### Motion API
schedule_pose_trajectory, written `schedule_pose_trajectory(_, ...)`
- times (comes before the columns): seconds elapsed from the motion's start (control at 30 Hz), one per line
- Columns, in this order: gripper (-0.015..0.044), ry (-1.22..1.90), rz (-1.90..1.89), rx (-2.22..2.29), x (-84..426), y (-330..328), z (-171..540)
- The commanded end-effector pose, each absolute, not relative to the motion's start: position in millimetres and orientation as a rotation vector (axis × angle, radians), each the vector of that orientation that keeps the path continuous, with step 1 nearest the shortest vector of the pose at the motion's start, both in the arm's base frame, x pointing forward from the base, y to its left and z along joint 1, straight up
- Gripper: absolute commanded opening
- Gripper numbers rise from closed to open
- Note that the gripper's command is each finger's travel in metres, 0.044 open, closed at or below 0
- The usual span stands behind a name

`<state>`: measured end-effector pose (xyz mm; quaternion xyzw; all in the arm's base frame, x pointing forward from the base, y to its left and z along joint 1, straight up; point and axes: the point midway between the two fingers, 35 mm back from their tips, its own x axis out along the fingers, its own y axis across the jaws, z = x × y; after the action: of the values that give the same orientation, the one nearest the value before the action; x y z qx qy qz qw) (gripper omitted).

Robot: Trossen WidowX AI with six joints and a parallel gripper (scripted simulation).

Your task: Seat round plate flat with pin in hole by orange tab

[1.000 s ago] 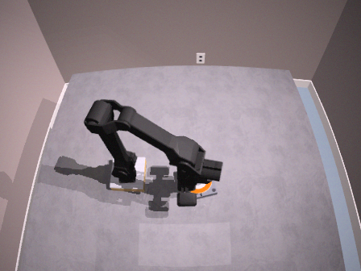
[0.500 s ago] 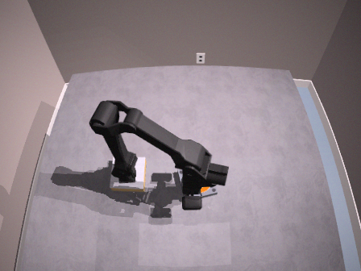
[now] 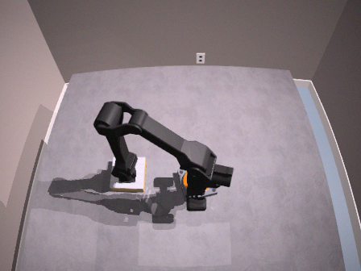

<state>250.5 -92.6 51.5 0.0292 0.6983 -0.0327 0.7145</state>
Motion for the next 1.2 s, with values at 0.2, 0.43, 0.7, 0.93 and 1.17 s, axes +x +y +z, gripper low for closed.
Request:
schedule_pose_trajectory(0.2, 0.0, 1.549, -0.071, 0.06, 257.5, -94.6, 50.7)
schedule_pose_trajectory(0.43, 0.0, 1.549, -0.071, 0.06, 259.2, -94.7, 61.9)
schedule_pose_trajectory(0.7, 0.0, 1.549, -0.071, 0.06, 256.7, -93.0, 95.7)
schedule_pose_trajectory(0.93, 0.0, 1.546, -0.067, 0.059, 257.8, -93.3, 85.9)
schedule_pose_trajectory(1.17, 0.0, 1.546, -0.067, 0.059, 257.8, -93.3, 85.9)
